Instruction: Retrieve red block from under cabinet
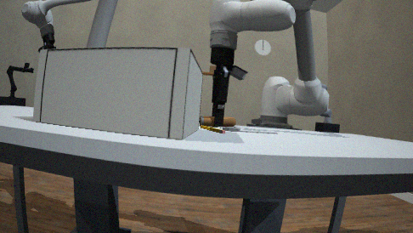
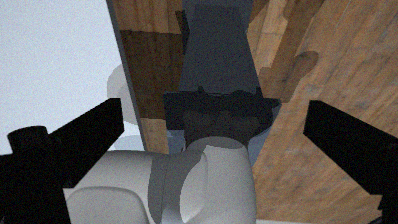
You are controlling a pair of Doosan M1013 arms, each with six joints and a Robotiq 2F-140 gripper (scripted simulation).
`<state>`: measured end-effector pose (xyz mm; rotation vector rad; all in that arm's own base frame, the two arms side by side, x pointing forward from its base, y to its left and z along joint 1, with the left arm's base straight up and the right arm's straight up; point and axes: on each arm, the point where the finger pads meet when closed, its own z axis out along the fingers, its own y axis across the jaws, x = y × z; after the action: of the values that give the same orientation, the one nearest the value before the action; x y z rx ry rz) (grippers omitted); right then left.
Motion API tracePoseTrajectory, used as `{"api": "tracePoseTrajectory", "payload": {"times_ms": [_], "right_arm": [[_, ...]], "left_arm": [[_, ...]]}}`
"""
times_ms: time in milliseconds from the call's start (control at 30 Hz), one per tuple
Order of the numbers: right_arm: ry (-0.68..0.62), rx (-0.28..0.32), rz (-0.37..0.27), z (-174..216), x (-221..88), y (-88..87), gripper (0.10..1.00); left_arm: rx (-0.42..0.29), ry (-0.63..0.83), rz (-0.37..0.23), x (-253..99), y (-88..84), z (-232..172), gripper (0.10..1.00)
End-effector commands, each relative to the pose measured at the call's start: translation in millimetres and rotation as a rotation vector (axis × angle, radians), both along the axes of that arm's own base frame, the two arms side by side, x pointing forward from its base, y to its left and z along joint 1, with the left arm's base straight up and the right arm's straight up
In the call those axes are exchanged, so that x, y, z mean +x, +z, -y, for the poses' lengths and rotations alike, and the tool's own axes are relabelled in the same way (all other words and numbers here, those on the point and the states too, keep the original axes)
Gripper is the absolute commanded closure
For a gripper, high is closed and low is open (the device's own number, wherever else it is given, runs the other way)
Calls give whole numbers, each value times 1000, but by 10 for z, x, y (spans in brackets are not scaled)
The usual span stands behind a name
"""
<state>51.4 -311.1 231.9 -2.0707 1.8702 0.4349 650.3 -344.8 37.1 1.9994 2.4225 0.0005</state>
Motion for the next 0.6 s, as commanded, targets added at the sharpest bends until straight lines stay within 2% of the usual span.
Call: {"api": "tracePoseTrajectory", "payload": {"times_ms": [0, 567], "right_arm": [[-2, -6, -7, -9, -30, 6, 98], [-2, -6, -7, -9, -30, 6, 98]], "left_arm": [[-3, 2, 3, -97, 17, 4, 999], [-3, 2, 3, -519, 16, -26, 999]]}}
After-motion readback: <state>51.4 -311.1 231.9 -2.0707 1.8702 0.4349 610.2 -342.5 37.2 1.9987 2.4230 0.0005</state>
